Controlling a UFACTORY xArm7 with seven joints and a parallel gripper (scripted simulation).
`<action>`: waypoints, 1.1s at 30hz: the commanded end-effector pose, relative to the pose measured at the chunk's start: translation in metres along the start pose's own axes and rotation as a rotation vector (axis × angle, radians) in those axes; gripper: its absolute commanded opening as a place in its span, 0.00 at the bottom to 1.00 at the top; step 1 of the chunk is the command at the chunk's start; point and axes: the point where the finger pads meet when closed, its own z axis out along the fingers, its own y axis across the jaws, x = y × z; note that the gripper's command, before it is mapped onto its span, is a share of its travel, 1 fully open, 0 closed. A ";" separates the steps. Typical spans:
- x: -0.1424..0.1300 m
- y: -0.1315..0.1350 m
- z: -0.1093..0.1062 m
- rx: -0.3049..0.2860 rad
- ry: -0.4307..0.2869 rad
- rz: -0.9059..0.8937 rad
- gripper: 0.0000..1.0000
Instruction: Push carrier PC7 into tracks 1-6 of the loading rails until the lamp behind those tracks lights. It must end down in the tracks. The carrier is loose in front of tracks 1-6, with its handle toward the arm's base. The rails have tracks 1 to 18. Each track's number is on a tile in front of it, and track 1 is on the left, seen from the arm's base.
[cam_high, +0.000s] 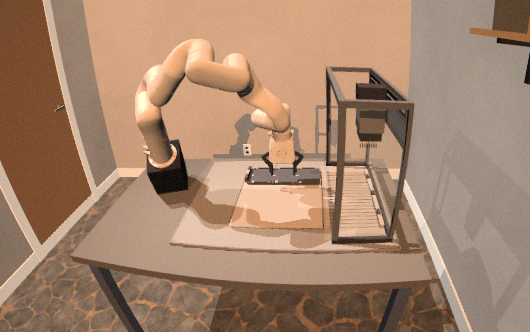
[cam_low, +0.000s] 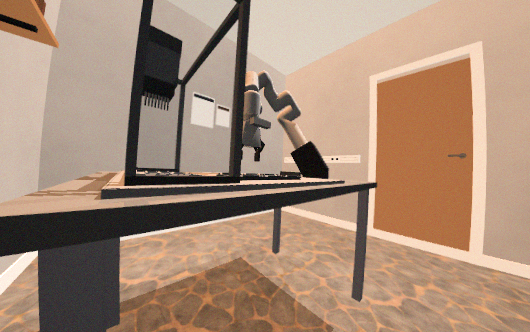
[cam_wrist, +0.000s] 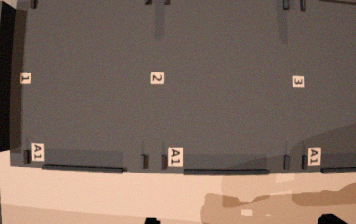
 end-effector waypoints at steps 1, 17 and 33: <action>0.001 0.001 -0.007 -0.004 0.002 0.000 1.00; 0.001 0.001 -0.031 -0.004 0.002 0.000 1.00; 0.001 0.001 -0.052 -0.004 0.002 0.000 1.00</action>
